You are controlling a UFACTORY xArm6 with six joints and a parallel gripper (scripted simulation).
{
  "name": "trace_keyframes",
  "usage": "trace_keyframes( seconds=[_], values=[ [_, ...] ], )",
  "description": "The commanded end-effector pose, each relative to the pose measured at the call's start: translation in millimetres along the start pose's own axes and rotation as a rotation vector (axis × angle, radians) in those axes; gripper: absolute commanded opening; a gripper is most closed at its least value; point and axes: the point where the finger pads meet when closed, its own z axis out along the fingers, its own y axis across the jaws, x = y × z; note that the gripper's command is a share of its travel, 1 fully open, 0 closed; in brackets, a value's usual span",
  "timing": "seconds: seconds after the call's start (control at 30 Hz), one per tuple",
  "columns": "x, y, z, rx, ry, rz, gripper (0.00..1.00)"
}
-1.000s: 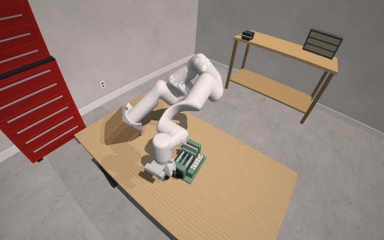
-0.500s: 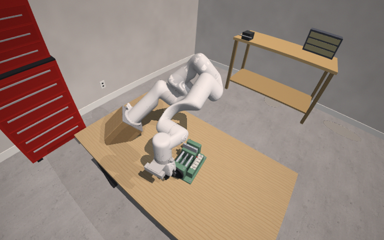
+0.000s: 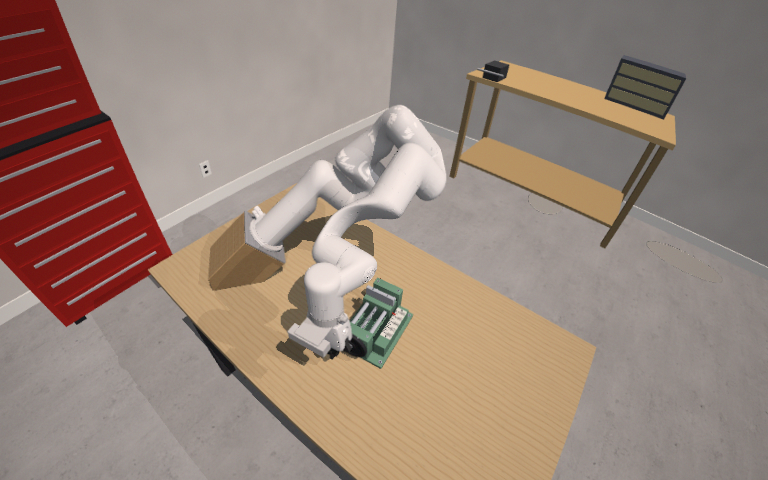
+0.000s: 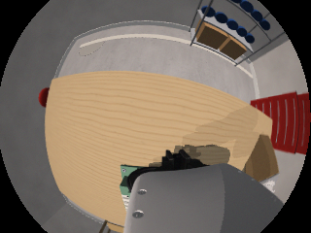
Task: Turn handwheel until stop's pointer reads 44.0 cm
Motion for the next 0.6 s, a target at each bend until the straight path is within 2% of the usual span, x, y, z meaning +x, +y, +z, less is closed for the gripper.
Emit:
trace_keyframes(
  seconds=[0.0, 0.57],
  values=[
    [1, -1, -4, 0.001, 0.002, 0.0, 0.06],
    [1, -7, -17, 0.001, 0.002, 0.0, 0.06]
  ],
)
